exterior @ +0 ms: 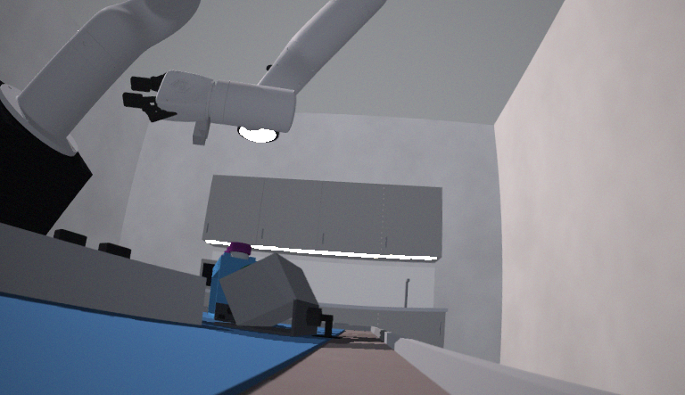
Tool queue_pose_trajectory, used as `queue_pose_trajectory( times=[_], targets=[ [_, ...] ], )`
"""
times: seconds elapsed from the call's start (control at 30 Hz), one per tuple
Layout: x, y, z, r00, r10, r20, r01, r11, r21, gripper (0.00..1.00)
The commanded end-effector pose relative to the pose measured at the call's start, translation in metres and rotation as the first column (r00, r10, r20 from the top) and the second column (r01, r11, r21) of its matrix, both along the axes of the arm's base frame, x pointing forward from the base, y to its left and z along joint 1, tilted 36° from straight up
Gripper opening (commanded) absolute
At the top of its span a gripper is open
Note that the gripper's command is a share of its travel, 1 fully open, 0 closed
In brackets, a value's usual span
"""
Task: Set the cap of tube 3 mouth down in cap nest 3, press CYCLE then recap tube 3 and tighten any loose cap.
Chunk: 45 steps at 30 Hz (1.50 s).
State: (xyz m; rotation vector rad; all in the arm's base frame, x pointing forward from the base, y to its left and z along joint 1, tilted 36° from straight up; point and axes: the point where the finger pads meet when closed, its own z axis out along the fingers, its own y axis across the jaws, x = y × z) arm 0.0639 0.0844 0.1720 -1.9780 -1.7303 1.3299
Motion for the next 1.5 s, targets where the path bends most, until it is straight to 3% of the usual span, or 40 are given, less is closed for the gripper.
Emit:
queue_pose_trajectory(
  times=[0.0, 0.37, 0.77, 1.47],
  targets=[
    [-0.01, 0.019, -0.002, 0.994, -0.11, -0.008, 0.111, 0.993, 0.044, 0.46],
    [-0.016, 0.045, -0.004, 0.97, -0.241, -0.014, 0.242, 0.966, 0.094, 0.46],
    [-0.014, 0.086, -0.007, 0.897, -0.441, -0.022, 0.438, 0.882, 0.174, 0.46],
    [0.018, 0.144, -0.01, 0.69, -0.723, -0.026, 0.696, 0.653, 0.299, 0.46]
  ],
)
